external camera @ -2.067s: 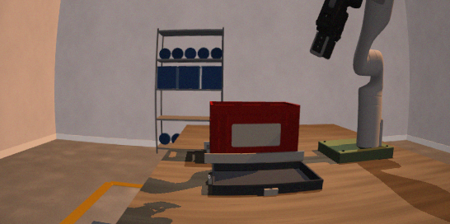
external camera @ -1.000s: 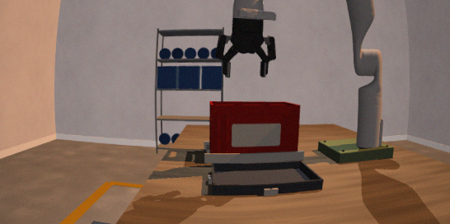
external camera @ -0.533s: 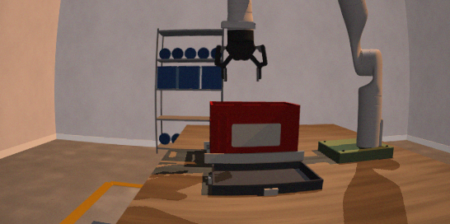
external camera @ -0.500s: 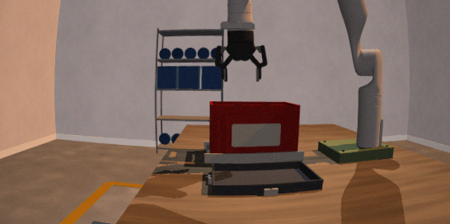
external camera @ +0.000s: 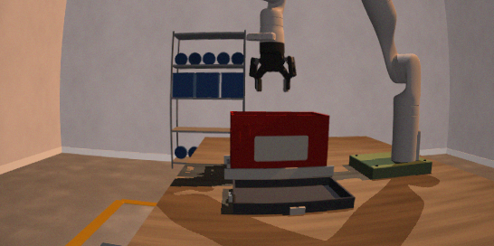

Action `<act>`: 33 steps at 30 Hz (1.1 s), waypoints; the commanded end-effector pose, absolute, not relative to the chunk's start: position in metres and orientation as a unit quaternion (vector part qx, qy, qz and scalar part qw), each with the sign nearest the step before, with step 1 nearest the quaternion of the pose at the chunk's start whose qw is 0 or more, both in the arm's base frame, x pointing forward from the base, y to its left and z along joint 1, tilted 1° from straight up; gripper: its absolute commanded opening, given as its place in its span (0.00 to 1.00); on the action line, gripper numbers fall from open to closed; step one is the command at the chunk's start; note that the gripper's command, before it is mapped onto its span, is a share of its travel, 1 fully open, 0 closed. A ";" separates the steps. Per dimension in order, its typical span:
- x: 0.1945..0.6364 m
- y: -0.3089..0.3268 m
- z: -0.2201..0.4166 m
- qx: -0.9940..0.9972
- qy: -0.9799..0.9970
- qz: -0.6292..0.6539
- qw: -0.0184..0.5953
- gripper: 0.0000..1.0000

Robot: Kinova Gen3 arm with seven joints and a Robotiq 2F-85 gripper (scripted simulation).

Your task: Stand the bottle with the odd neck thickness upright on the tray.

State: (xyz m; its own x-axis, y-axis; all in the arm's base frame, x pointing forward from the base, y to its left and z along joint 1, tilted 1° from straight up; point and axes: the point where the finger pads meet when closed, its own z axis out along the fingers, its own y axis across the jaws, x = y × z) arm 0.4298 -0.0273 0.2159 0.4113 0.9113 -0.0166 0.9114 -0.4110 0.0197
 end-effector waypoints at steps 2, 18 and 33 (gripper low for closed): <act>0.424 -0.059 0.215 0.864 0.503 0.004 0.007 1.00; 0.422 -0.067 0.215 0.872 0.489 0.008 0.006 0.00; 0.422 -0.067 0.215 0.872 0.489 0.008 0.006 0.00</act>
